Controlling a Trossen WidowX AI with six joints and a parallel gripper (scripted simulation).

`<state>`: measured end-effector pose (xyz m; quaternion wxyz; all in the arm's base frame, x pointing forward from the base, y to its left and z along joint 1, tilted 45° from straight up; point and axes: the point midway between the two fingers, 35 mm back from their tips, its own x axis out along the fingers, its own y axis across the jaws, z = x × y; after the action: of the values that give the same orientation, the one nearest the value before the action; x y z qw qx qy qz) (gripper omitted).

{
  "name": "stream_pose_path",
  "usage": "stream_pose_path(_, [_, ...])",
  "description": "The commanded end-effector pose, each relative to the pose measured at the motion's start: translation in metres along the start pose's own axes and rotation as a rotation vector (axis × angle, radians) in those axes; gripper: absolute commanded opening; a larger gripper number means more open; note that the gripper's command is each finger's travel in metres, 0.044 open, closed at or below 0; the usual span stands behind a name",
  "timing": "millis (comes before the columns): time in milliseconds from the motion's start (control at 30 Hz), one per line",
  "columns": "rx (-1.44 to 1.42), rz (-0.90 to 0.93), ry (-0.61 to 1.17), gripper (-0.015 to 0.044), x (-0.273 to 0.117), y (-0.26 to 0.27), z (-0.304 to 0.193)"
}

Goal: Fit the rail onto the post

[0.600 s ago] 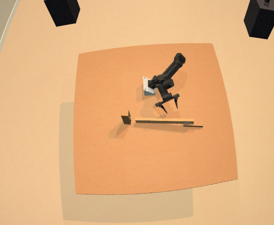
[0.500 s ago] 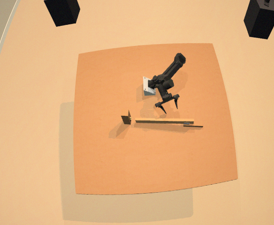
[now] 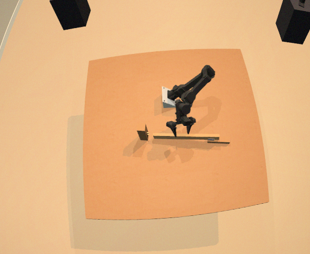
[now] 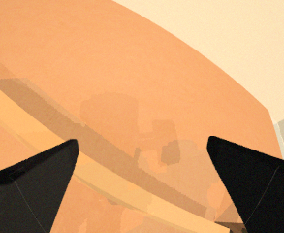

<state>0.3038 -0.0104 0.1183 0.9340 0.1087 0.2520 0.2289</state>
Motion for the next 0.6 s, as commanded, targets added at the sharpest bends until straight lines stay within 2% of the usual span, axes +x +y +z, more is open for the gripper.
stream_pose_path(0, [-0.322,0.061,0.308,0.044,0.017,-0.049,-0.023])
stream_pose_path(233, [-0.588,0.331,0.525,0.044,0.019,-0.077,-0.055])
stream_pose_path(400, [-0.709,0.545,0.571,0.044,0.014,-0.086,-0.071])
stream_pose_path(567, [-0.859,0.755,0.534,0.044,0.008,-0.091,-0.082])
